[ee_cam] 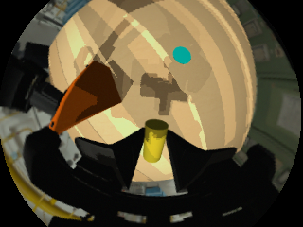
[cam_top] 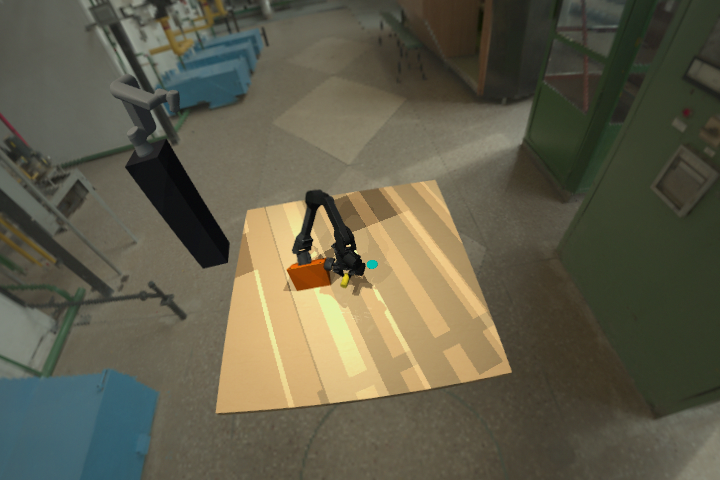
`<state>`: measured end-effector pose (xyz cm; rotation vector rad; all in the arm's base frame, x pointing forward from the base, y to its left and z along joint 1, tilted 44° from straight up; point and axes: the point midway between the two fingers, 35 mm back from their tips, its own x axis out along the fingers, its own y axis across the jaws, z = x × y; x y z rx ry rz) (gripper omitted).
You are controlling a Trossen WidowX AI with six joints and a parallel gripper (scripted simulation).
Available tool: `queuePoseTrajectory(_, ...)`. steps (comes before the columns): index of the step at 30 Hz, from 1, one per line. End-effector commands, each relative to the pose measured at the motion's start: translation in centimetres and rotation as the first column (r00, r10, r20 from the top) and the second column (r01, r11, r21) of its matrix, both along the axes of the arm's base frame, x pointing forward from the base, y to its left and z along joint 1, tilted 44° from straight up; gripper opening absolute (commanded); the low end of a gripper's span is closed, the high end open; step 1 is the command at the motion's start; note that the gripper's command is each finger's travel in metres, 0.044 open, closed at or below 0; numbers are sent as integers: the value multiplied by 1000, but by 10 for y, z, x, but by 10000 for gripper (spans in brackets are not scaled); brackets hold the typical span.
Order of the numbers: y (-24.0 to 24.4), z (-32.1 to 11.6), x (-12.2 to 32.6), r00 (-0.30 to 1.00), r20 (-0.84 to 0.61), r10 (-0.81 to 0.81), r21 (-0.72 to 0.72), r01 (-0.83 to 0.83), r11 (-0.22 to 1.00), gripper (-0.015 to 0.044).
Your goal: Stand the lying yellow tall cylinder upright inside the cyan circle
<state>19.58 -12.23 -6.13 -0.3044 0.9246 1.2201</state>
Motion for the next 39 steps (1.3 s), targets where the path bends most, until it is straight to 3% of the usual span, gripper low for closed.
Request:
queuePoseTrajectory(1, -3, 6, 10, 997, -37, -61, -10, 61, 998, 105)
queuePoseTrajectory(19, 7, 28, 49, 894, -285, -347, -43, 349, 936, 105)
queuePoseTrajectory(39, 27, 58, 89, 623, -519, -586, -146, 610, 779, 105)
